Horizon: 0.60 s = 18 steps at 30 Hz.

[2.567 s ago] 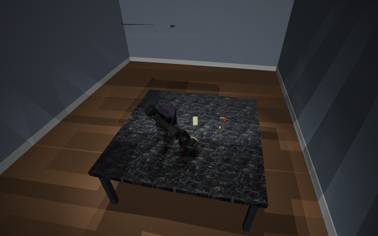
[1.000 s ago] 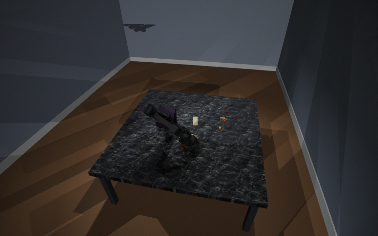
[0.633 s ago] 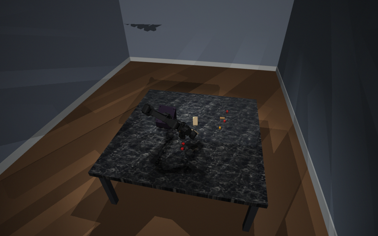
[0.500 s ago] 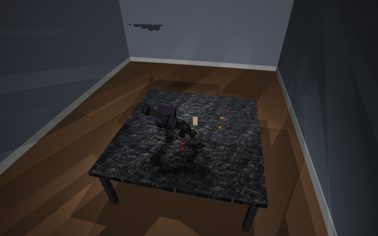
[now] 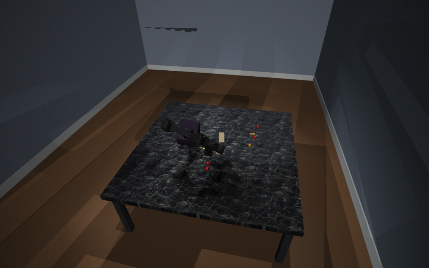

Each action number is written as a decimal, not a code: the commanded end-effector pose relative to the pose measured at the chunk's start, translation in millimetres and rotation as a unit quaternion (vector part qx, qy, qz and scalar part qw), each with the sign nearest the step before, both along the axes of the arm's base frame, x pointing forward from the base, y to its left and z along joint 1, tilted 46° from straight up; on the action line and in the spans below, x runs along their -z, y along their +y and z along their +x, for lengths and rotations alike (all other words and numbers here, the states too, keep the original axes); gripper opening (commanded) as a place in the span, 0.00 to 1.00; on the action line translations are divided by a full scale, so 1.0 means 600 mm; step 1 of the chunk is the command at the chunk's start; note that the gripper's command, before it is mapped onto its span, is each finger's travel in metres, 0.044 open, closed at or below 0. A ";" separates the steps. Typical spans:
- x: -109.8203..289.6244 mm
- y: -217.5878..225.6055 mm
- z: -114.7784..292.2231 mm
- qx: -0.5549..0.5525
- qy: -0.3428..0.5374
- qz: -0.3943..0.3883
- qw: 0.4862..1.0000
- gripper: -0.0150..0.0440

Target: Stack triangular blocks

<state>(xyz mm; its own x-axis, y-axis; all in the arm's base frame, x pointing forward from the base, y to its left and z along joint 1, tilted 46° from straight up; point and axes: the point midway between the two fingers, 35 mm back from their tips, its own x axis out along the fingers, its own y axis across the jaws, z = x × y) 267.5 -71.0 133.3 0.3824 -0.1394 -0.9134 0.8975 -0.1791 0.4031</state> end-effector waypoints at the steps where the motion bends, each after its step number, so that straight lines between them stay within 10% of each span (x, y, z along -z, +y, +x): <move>1: 0.000 0.001 0.002 -0.057 0.021 -0.033 0.998 0.25; 18: 0.011 0.003 0.000 -0.282 0.116 -0.143 0.942 0.25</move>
